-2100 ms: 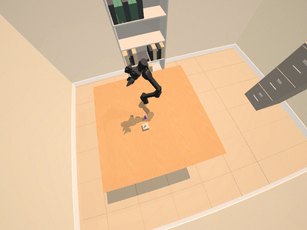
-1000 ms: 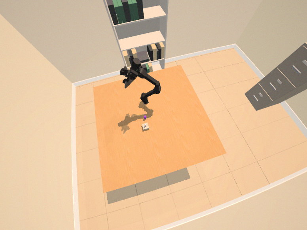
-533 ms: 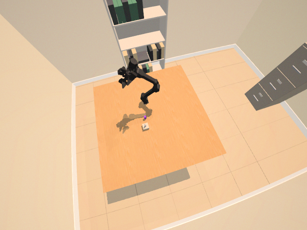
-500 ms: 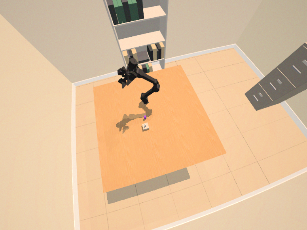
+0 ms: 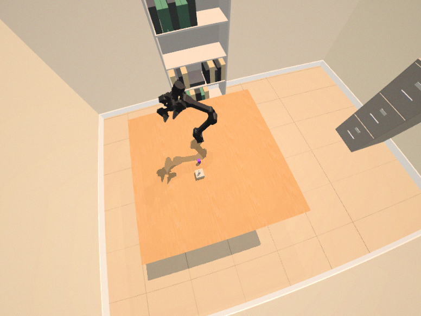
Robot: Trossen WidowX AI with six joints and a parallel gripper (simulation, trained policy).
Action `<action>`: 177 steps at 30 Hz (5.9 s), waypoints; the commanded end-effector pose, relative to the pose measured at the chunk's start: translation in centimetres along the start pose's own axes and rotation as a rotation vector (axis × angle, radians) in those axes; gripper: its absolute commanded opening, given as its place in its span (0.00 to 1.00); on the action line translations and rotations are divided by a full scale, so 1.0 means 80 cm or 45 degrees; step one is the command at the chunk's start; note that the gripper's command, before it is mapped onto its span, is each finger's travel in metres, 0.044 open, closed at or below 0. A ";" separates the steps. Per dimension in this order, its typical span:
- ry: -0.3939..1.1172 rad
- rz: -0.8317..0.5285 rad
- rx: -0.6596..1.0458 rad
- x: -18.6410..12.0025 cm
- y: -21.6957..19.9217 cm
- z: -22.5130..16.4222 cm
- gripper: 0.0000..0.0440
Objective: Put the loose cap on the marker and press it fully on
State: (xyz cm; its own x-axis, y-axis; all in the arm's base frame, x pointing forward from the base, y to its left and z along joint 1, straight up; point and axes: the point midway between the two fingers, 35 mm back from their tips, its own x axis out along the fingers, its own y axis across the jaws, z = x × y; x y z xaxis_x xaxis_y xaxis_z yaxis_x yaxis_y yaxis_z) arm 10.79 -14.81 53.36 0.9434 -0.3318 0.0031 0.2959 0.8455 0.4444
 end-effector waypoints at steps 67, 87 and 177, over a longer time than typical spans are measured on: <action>0.091 0.304 -0.780 0.086 -0.055 -0.024 0.66; 0.290 0.353 -0.678 0.145 -0.072 -0.077 0.68; 1.512 0.442 -0.695 0.201 -0.092 -0.364 0.69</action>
State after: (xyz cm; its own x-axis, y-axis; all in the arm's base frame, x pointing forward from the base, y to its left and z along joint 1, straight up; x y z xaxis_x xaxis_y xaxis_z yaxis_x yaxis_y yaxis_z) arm 28.29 -14.38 24.90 0.4916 0.2510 -0.8338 -0.2172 0.9626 0.1617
